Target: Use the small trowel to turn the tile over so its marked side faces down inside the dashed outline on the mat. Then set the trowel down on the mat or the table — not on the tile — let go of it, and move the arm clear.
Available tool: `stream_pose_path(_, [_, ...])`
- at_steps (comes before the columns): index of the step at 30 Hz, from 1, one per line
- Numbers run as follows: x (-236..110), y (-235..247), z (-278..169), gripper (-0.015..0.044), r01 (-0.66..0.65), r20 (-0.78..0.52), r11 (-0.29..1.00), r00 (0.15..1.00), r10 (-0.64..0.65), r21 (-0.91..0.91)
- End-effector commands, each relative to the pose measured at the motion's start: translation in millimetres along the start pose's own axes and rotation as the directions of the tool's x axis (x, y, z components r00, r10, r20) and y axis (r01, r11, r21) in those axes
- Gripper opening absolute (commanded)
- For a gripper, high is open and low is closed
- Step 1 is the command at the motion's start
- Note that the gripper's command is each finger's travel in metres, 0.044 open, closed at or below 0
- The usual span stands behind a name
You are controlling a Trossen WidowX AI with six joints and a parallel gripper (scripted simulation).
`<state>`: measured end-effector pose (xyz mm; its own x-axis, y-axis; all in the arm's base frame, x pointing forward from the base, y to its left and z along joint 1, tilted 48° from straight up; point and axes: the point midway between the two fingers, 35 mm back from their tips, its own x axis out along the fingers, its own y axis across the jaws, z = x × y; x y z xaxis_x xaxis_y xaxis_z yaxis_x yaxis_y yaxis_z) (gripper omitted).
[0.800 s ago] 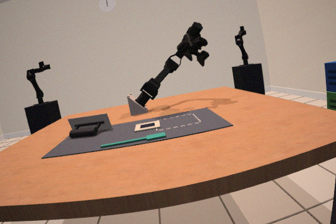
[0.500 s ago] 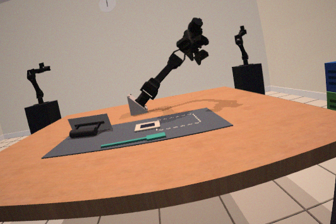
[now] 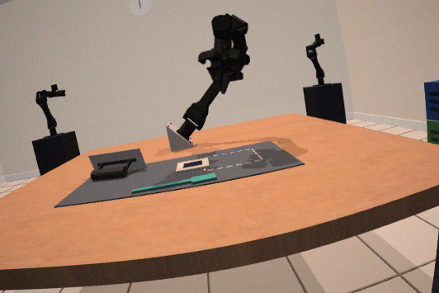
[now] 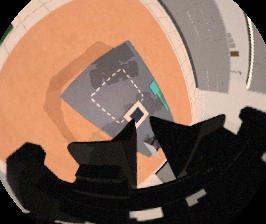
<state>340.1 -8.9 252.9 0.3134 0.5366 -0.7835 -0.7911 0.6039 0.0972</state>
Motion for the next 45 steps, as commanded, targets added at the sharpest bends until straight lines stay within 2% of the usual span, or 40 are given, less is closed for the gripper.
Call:
stream_pose_path(1, [30.7,-48.6,-29.8,0.01,-0.07,-0.039,0.994,0.997,0.067,-0.079])
stream_pose_path(11, [115.0,-129.0,-130.8,0.01,-0.253,-0.048,0.934,0.967,0.249,-0.252])
stream_pose_path(20, [186.4,-150.2,-229.6,0.01,-0.349,0.004,0.854,0.925,0.38,-0.385])
stream_pose_path(45, [190.0,-133.1,-238.6,0.01,-0.351,0.005,0.853,0.924,0.383,-0.387])
